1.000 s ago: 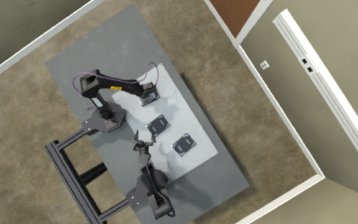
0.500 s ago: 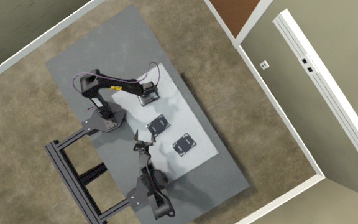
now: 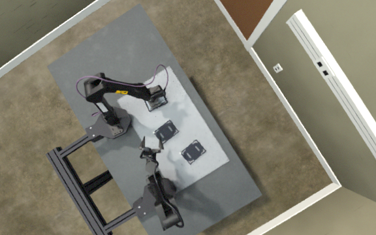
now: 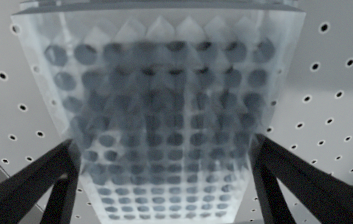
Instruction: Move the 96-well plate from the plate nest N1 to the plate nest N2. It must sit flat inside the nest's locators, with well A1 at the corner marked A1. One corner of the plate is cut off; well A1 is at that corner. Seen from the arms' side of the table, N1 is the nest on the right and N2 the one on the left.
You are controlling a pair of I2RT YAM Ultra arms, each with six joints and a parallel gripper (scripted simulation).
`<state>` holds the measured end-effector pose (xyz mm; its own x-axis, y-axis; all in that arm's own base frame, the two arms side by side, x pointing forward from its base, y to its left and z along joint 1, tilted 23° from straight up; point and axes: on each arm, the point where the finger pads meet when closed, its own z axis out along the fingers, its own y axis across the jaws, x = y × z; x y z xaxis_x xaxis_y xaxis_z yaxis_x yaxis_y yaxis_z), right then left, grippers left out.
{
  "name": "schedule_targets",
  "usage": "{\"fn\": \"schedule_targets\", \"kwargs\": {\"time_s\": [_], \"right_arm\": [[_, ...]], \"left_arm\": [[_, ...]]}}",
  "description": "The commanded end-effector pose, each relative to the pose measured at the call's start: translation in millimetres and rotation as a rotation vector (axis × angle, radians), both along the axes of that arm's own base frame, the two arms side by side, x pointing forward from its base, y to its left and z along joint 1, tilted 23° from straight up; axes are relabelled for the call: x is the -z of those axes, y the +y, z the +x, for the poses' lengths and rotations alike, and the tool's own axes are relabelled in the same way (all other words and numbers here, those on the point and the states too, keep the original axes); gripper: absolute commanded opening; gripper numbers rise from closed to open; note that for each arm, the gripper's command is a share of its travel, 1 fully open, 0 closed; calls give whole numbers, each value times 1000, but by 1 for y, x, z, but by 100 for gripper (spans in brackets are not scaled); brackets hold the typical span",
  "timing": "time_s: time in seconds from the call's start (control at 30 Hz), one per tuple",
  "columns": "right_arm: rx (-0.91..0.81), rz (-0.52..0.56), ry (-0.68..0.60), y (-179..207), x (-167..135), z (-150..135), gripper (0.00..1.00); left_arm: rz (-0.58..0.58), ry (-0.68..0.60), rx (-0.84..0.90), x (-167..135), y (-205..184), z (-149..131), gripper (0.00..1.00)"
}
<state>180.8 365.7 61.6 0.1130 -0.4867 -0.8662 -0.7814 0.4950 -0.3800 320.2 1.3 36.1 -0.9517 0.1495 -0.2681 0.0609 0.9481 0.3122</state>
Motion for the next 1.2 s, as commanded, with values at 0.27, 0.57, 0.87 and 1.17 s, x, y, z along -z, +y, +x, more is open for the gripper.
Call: {"fn": "schedule_targets", "kwargs": {"time_s": [0.27,0.57,0.87,1.17], "right_arm": [[-19,29,-10,5,-8,-3,100],[-19,29,-10,5,-8,-3,100],[-19,29,-10,5,-8,-3,100],[-19,29,-10,5,-8,-3,100]], "left_arm": [[-9,-6,-12,5,1,1,80],[-4,3,-11,12,3,-1,80],[-12,-11,-5,23,5,7,80],[-9,-1,-10,44,12,9,80]]}}
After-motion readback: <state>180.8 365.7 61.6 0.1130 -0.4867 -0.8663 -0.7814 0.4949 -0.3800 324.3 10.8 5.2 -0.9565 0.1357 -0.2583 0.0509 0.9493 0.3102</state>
